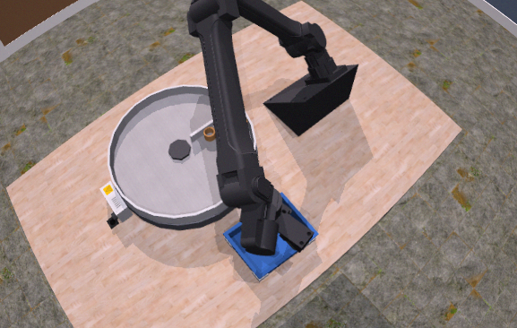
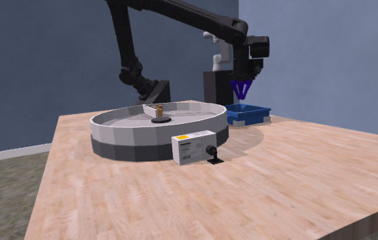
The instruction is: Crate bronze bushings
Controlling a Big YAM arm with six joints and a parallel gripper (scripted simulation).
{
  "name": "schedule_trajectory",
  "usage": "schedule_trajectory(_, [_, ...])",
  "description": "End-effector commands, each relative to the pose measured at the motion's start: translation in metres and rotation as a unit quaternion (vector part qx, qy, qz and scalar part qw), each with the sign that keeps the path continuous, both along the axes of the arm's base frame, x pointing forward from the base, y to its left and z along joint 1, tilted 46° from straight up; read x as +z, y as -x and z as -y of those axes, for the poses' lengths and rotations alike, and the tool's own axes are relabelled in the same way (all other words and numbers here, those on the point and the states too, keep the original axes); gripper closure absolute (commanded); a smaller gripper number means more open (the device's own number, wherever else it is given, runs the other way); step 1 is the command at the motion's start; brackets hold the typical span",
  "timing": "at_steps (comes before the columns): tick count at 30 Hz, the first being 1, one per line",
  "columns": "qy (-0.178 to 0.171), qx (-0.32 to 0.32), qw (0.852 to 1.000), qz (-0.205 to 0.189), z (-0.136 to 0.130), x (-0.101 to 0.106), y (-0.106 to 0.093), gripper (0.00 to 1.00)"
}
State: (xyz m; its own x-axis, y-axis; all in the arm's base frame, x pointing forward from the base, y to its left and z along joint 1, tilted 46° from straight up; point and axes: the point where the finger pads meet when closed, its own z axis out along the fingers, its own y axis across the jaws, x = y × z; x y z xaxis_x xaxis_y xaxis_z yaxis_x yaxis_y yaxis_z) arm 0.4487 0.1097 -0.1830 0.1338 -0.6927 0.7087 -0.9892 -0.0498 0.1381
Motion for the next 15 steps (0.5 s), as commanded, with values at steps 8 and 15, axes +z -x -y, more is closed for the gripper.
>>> schedule_trajectory(8, [-0.017, 0.015, 0.999, 0.035, -0.046, 0.03, -0.02, 0.86])
schedule_trajectory(15, [-0.016, 0.015, 0.999, 0.034, -0.052, 0.034, -0.021, 0.86])
